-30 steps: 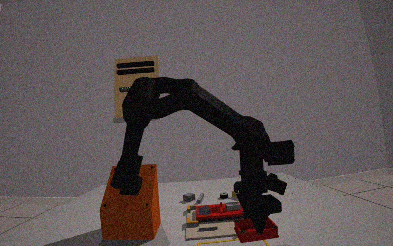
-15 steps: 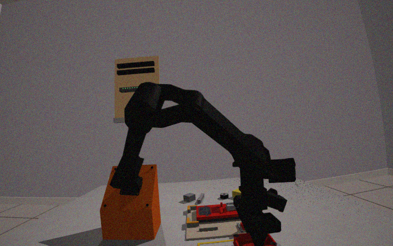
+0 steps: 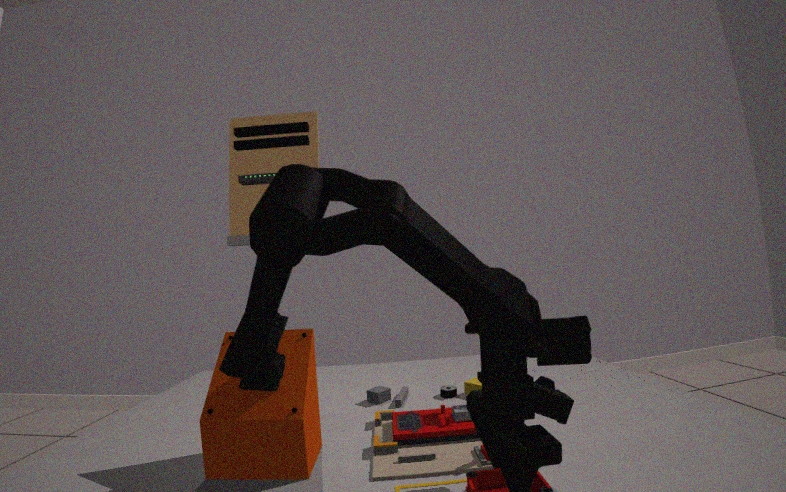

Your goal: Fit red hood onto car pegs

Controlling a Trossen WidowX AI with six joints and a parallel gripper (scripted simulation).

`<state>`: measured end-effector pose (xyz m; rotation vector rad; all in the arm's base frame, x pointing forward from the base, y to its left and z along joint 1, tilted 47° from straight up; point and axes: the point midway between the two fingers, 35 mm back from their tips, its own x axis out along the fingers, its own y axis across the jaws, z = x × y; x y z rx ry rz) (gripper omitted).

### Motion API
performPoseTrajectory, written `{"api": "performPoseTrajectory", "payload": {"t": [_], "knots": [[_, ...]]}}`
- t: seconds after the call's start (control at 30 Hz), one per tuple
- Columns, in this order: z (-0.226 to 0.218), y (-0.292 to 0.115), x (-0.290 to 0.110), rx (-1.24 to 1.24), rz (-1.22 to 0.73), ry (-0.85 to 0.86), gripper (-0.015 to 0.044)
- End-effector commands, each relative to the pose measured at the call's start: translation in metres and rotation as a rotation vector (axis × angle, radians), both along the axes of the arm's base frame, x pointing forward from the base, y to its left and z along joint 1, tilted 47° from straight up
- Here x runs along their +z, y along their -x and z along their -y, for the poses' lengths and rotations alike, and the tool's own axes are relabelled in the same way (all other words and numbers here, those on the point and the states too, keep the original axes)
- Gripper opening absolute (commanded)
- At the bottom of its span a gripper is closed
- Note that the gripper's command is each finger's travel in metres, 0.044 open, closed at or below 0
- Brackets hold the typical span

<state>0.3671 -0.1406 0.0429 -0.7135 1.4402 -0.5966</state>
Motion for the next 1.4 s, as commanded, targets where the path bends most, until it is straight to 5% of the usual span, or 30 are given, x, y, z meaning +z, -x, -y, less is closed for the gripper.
{"api": "performPoseTrajectory", "payload": {"t": [0.0,0.4,0.87,1.37], "knots": [[-0.004,0.0,0.004,0.0,0.002,-0.002,0.044],[-0.059,0.006,0.054,0.011,0.008,-0.015,0.044],[-0.052,0.002,0.042,0.023,0.021,-0.029,0.044],[-0.038,-0.005,-0.007,0.278,0.315,-0.256,0.044]]}}
